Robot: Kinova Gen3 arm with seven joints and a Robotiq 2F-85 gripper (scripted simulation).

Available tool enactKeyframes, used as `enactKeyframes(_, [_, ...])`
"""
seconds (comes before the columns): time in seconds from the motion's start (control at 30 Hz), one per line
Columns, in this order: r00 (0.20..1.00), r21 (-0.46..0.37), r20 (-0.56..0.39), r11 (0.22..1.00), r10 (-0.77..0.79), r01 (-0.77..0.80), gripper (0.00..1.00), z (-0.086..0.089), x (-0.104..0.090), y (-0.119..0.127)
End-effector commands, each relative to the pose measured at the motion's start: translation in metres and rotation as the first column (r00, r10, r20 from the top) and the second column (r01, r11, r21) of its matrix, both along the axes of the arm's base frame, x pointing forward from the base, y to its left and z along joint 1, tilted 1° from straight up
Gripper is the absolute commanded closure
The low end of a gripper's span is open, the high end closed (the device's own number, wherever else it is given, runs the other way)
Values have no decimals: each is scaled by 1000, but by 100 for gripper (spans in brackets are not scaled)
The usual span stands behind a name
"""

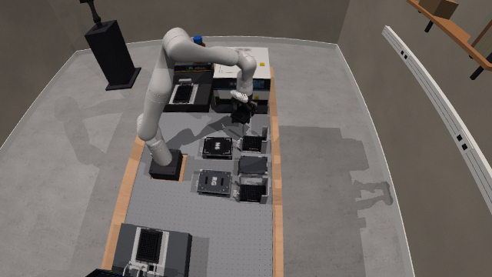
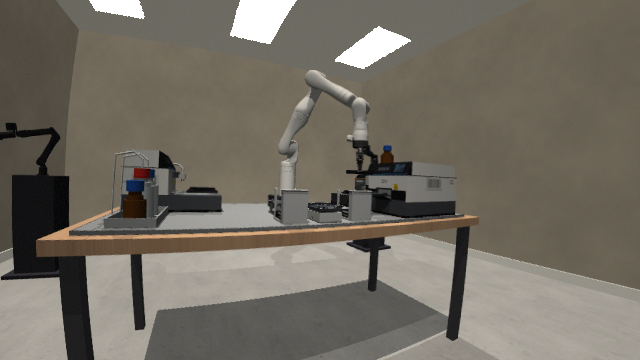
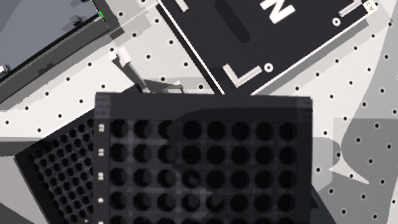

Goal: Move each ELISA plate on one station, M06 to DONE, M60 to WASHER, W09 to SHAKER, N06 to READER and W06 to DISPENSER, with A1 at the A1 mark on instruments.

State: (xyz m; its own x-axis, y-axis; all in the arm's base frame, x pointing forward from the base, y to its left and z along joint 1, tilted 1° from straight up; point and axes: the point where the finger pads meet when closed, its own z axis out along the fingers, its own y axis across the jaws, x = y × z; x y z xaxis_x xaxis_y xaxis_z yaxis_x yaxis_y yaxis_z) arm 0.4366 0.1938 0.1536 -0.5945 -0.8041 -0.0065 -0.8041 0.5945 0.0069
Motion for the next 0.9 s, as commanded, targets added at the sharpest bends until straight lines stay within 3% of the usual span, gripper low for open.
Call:
enactKeyframes(0.0, [999, 1, 2, 999, 48, -48, 6, 1, 0, 4])
enactKeyframes(0.47, [982, 1, 3, 982, 187, -187, 6, 1, -9, 43])
enactKeyframes(0.87, [954, 1, 4, 954, 300, -300, 6, 1, -11, 54])
